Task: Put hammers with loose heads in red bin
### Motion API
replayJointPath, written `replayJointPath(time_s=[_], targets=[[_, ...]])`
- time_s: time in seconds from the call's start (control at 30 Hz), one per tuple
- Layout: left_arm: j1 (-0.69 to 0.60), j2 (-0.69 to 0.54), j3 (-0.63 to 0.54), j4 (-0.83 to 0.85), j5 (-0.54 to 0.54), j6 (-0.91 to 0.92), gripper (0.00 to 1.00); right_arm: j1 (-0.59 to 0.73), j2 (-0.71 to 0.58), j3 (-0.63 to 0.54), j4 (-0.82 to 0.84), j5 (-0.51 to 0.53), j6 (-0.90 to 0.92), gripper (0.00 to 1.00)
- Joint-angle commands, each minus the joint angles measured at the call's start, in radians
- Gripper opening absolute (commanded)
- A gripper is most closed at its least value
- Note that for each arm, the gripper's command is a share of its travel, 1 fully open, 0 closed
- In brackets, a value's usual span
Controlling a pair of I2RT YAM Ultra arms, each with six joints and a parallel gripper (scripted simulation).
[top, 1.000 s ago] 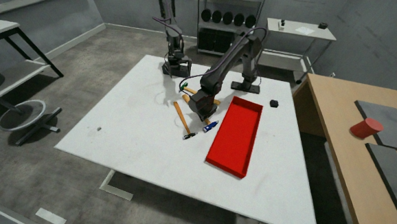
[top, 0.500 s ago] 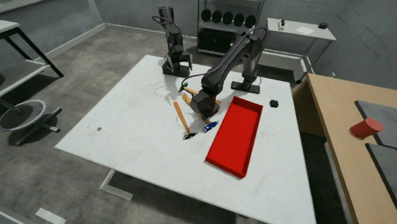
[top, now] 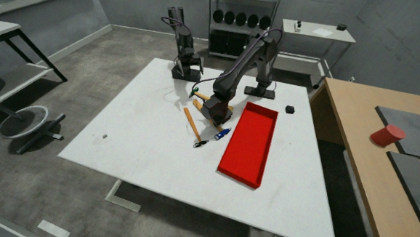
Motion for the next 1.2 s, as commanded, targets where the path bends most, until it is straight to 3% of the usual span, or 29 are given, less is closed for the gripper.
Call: replayJointPath(time_s=[0.0, 0.63, 0.97, 1.17], targets=[[-0.009, 0.012, 0.022, -0.001, 0.003, 0.004, 0.44, 0.011, -0.022, -0.010, 0.006, 0.003, 0.007, 1.00], [-0.010, 0.032, -0.036, 0.088, 0.003, 0.003, 0.44, 0.011, -0.022, -0.010, 0.006, 0.003, 0.007, 1.00], [-0.010, 0.032, -0.034, 0.088, 0.003, 0.003, 0.27, 0.005, -0.015, 0.001, 0.004, 0.003, 0.007, 1.00], [-0.002, 0.021, -0.038, 0.089, 0.002, 0.013, 0.24, 0.005, -0.015, 0.001, 0.004, 0.003, 0.007, 1.00]])
